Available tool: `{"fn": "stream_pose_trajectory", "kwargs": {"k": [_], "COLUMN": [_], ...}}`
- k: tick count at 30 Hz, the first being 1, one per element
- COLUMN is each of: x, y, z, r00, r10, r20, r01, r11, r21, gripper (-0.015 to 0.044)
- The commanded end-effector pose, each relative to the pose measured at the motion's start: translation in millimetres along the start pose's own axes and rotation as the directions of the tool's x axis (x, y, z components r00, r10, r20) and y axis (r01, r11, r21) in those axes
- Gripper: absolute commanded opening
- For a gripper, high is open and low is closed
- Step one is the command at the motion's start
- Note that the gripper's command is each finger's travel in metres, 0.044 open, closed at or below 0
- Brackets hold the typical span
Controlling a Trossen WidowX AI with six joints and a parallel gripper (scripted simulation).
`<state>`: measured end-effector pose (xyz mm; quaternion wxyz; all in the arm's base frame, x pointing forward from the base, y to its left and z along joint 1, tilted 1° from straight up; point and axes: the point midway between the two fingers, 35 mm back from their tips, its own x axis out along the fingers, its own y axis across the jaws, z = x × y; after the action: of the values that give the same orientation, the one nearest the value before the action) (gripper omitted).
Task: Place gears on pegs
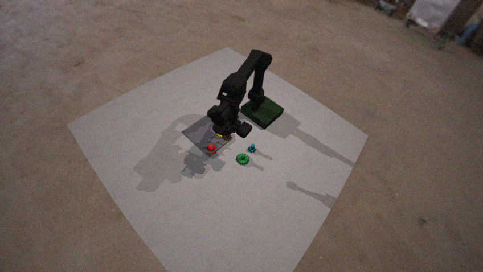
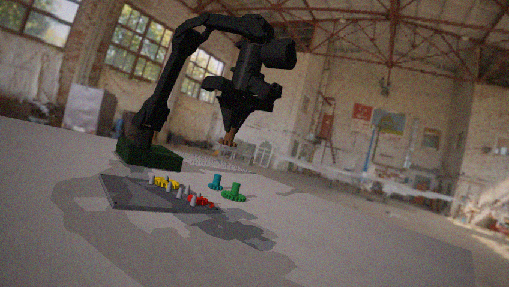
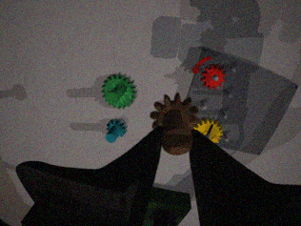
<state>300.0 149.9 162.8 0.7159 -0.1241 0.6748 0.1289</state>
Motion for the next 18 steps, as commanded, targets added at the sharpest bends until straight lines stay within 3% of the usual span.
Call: {"fn": "stream_pose_trajectory", "kwargs": {"k": [1, 18], "x": [9, 40], "y": [-10, -52], "z": [1, 5], "r00": [1.0, 1.0], "r10": [0.003, -0.002], "r20": [-0.006, -0.005], "r01": [-0.003, 0.002], "r11": [1.0, 1.0], "r21": [-0.002, -0.002], "gripper": [0.0, 0.0]}}
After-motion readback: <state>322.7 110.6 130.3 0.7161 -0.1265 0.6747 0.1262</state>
